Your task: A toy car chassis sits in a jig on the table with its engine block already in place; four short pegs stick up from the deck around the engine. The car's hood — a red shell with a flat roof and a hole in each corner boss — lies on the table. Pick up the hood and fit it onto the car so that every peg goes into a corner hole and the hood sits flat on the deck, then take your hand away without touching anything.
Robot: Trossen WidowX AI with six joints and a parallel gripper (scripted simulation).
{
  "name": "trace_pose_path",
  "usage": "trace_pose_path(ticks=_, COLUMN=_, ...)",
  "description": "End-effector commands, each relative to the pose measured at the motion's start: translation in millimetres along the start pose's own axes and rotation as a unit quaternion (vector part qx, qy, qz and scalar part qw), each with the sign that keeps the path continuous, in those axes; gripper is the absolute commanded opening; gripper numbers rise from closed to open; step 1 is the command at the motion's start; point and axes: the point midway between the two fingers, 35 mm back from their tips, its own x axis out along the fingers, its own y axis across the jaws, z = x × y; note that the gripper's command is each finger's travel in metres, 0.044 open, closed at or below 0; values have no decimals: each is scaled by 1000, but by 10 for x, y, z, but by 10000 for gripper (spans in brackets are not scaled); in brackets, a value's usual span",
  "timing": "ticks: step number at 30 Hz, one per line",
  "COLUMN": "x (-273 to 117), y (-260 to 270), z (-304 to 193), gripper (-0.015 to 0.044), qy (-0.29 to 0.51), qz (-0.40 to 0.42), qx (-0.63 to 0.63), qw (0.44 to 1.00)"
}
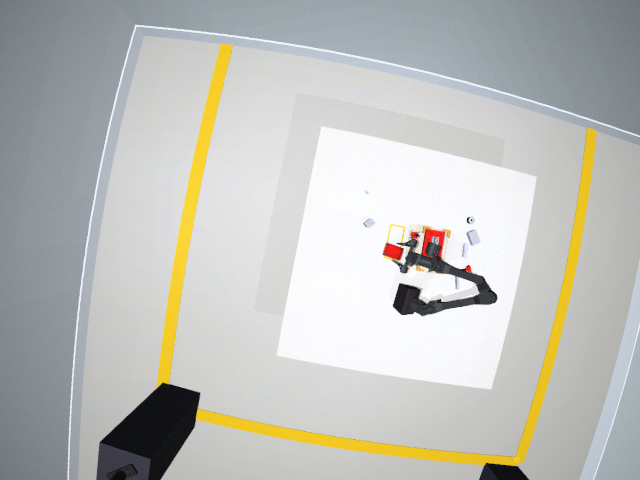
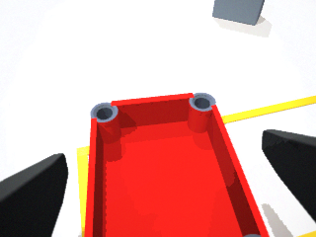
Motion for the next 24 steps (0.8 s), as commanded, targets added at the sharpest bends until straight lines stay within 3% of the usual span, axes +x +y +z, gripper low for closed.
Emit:
trace_pose_path(ticks=1, x=15, y=15, z=-14, gripper=440, qy=-3, qz=1, qx=-2, qw=1000)
trace_pose_path(ticks=24, x=73, y=17, z=-115, gripper=440, qy=-2, qz=2, qx=-1, qw=1000)
